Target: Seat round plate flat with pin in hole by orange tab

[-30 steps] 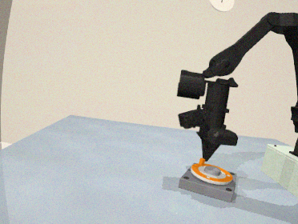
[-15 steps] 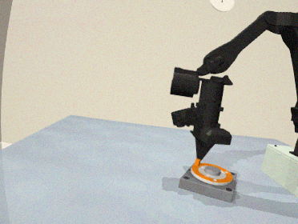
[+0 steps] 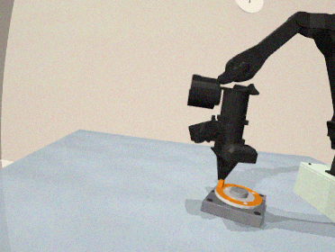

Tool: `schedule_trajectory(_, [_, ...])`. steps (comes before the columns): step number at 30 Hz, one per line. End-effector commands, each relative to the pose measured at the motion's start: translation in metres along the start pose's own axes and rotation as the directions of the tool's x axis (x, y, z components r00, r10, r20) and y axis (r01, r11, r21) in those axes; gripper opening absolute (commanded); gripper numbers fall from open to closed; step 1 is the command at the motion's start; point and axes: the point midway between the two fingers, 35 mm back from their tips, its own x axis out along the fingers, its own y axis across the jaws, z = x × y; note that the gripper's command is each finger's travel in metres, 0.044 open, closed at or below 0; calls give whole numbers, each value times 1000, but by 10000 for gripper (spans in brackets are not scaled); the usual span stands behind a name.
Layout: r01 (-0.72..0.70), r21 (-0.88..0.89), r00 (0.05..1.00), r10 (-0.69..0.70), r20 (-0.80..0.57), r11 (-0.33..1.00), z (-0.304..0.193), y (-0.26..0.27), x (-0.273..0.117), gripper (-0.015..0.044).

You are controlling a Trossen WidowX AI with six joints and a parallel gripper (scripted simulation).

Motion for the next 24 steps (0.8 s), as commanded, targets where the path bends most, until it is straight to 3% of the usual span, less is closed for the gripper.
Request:
schedule_trajectory(1, [-4,1,1000,4,-2,1000,3,4,0,0])
schedule_trajectory(7, [-4,1,1000,4,-1,1000,6,6,1,0])
schedule_trajectory(16, [-4,1,1000,4,-2,1000,-1,5,-42,0])
schedule_trajectory(24, [-1,0,1000,1,-6,1000,-1,4,-35,0])
